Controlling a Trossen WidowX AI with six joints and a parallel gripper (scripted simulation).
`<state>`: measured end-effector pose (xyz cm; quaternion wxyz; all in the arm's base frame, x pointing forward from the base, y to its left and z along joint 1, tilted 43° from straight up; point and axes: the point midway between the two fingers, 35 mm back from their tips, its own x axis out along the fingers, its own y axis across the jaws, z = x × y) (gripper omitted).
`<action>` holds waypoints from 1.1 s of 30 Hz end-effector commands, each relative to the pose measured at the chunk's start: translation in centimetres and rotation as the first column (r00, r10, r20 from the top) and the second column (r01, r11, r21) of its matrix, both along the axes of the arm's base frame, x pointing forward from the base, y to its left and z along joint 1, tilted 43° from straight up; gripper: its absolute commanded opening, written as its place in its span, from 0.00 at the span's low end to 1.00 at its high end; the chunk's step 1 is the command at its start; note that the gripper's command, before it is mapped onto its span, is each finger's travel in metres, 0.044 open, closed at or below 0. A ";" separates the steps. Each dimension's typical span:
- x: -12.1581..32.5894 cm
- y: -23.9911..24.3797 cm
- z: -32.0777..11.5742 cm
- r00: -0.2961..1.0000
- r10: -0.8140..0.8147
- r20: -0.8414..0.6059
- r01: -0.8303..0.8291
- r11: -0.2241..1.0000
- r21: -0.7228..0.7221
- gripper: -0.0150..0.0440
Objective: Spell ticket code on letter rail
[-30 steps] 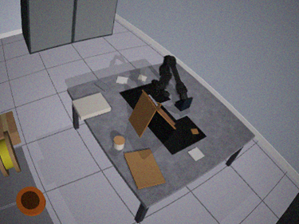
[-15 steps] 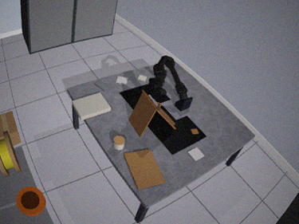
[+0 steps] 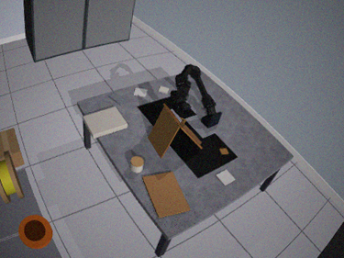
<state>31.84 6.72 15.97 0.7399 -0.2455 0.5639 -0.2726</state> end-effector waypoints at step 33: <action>1.5 -1.0 -0.4 1.000 0.000 0.003 0.000 1.000 0.002 0.25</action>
